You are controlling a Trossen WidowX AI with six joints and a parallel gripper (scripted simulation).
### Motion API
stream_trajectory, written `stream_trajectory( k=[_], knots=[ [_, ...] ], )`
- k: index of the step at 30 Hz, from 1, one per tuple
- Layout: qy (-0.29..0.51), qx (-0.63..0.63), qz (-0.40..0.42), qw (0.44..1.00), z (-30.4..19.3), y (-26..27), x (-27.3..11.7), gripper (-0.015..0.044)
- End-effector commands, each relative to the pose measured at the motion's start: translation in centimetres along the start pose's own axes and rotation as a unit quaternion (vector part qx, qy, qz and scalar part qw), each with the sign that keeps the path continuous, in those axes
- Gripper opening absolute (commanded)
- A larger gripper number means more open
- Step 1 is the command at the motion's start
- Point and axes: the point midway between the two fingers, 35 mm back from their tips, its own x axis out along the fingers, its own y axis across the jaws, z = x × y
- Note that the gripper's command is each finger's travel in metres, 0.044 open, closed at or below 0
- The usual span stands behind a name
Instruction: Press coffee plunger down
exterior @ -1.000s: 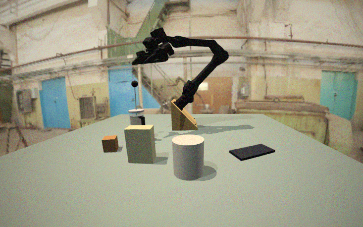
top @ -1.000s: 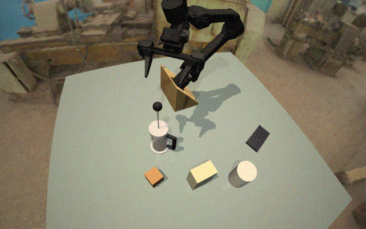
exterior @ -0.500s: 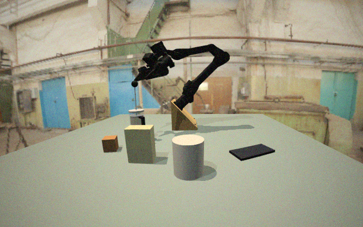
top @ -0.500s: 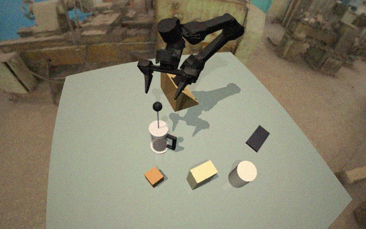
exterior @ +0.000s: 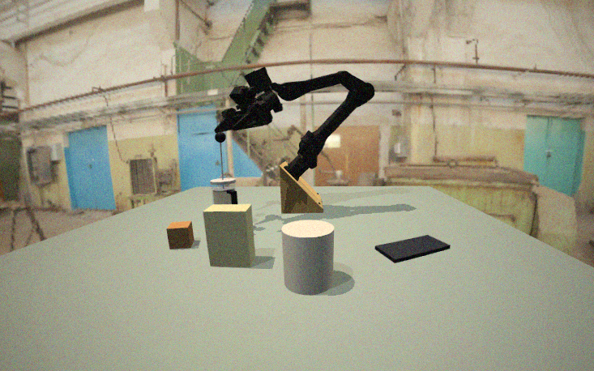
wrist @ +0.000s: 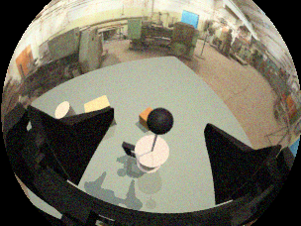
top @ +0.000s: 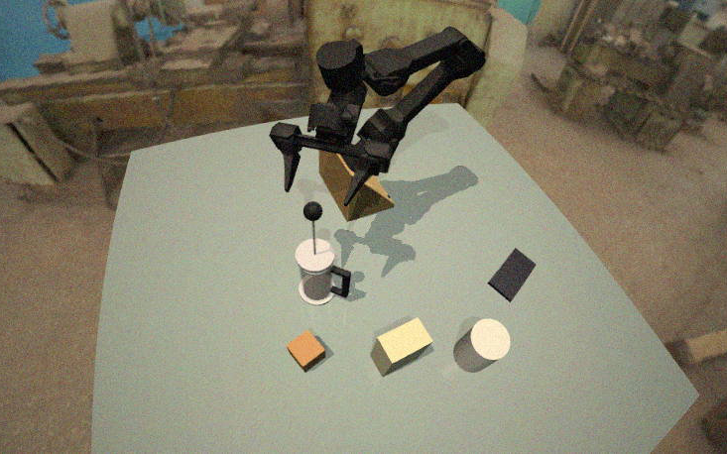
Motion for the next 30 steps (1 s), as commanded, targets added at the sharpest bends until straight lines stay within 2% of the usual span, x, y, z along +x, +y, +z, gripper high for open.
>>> stream_trajectory(
  k=[1,12,24,30],
  knots=[
    [0.006,0.007,-0.001,1.000,-0.4,-0.1,0.8,0.0440],
    [0.005,0.006,0.000,1.000,-0.5,0.0,2.3,0.0440],
    [0.005,0.006,0.000,1.000,-0.5,0.0,2.3,0.0125],
    [0.005,0.006,0.000,1.000,-0.5,0.0,2.3,0.0118]
  ],
)
